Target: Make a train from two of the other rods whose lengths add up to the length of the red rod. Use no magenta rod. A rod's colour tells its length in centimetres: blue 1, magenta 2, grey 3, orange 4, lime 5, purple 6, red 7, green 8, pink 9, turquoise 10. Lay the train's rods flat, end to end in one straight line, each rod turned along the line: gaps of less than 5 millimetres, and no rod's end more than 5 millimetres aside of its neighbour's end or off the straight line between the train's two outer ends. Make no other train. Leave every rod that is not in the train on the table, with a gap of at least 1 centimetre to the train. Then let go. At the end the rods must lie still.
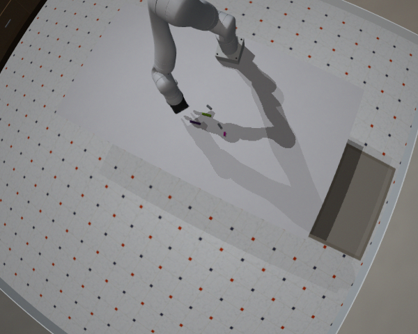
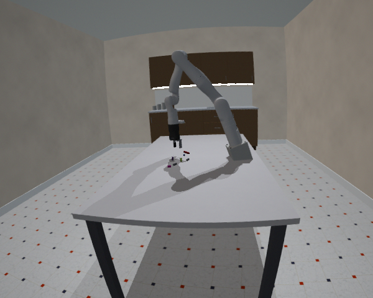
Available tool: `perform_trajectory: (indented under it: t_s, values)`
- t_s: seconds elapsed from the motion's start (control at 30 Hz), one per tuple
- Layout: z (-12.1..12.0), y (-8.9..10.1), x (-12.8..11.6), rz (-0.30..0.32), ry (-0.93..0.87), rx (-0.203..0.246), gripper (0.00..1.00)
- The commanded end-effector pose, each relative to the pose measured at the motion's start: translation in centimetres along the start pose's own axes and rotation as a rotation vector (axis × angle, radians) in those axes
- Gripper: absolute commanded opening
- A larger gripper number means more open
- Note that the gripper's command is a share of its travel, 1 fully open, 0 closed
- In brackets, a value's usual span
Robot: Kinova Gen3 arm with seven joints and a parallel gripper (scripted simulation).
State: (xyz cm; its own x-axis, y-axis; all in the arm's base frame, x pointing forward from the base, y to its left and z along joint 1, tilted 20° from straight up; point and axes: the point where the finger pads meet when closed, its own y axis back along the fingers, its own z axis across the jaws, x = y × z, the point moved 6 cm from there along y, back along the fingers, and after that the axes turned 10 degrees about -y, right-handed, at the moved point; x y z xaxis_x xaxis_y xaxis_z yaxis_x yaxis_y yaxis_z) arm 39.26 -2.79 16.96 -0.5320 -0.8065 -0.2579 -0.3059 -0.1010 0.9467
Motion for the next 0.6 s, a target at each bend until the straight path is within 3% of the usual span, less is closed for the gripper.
perform_trajectory:
  t_s: [0.0,0.2,0.57]
  values:
    - [-0.1,0.0,0.5,0.001,0.036,0.0,1.0]
    - [0.0,0.0,1.0,0.004,0.142,-0.004,1.0]
    - [0.3,-0.2,2.3,0.01,0.528,-0.015,1.0]
